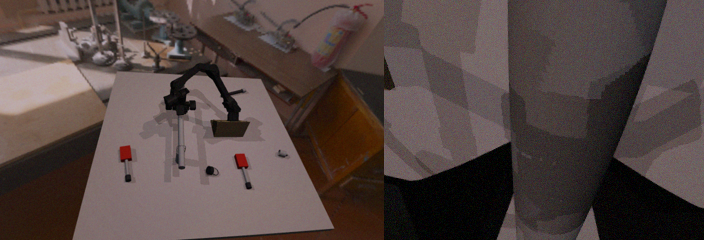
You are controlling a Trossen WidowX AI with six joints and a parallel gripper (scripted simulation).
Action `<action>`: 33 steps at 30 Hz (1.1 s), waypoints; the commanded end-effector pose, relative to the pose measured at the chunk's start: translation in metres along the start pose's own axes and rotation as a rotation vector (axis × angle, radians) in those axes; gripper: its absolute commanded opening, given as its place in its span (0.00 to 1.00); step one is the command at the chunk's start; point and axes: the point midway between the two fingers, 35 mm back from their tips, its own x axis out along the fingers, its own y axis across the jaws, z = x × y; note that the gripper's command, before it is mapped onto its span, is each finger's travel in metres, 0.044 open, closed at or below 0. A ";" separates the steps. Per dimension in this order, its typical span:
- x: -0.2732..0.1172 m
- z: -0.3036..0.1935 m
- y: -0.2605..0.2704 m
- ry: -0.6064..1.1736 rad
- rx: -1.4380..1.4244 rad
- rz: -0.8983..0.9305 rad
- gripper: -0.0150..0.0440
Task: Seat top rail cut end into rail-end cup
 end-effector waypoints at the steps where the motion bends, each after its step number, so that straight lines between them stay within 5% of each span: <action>1: -0.002 -0.014 -0.001 0.017 0.002 -0.007 0.25; 33: -0.008 0.006 -0.001 -0.012 -0.011 0.013 0.25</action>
